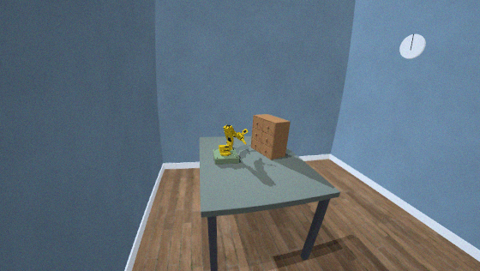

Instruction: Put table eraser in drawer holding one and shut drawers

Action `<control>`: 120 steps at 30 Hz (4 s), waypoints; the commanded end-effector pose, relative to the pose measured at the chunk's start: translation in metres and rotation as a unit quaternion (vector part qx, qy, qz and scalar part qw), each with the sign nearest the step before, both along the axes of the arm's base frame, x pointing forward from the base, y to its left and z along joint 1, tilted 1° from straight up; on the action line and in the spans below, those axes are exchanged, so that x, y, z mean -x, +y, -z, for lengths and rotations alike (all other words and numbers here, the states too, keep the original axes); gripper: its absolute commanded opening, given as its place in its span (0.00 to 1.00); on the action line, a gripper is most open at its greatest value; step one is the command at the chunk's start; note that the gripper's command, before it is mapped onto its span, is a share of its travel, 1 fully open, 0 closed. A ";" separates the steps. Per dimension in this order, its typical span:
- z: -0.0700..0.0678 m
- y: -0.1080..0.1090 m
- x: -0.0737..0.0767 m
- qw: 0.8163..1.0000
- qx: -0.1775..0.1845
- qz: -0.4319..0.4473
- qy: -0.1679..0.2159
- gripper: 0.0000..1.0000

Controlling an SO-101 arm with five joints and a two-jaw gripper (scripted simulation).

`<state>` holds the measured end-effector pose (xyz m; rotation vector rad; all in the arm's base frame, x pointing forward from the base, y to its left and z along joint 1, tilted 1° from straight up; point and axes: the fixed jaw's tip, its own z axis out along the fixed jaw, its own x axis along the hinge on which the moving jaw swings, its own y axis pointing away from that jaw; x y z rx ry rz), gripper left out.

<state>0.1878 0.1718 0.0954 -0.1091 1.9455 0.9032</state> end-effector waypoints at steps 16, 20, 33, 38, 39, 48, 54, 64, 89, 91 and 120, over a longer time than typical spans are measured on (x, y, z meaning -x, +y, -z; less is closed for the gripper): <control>-0.001 0.000 0.000 1.000 -0.001 0.000 -0.001 1.00; -0.001 0.000 0.000 1.000 -0.001 0.000 -0.001 1.00; -0.001 0.000 0.000 1.000 -0.001 0.000 -0.001 1.00; -0.001 0.000 0.000 1.000 -0.001 0.000 -0.001 1.00; -0.001 0.000 0.000 1.000 -0.001 0.000 -0.001 1.00; -0.001 0.000 0.000 1.000 -0.001 0.000 -0.001 1.00; 0.001 -0.006 -0.004 1.000 0.023 0.009 0.004 0.50; 0.007 -0.027 -0.014 0.994 0.100 0.036 0.024 0.50; 0.012 -0.080 -0.011 0.963 0.245 0.068 0.092 0.50; 0.012 -0.085 -0.009 0.959 0.257 0.069 0.100 0.50; 0.011 -0.142 0.042 0.899 0.377 0.059 0.215 0.50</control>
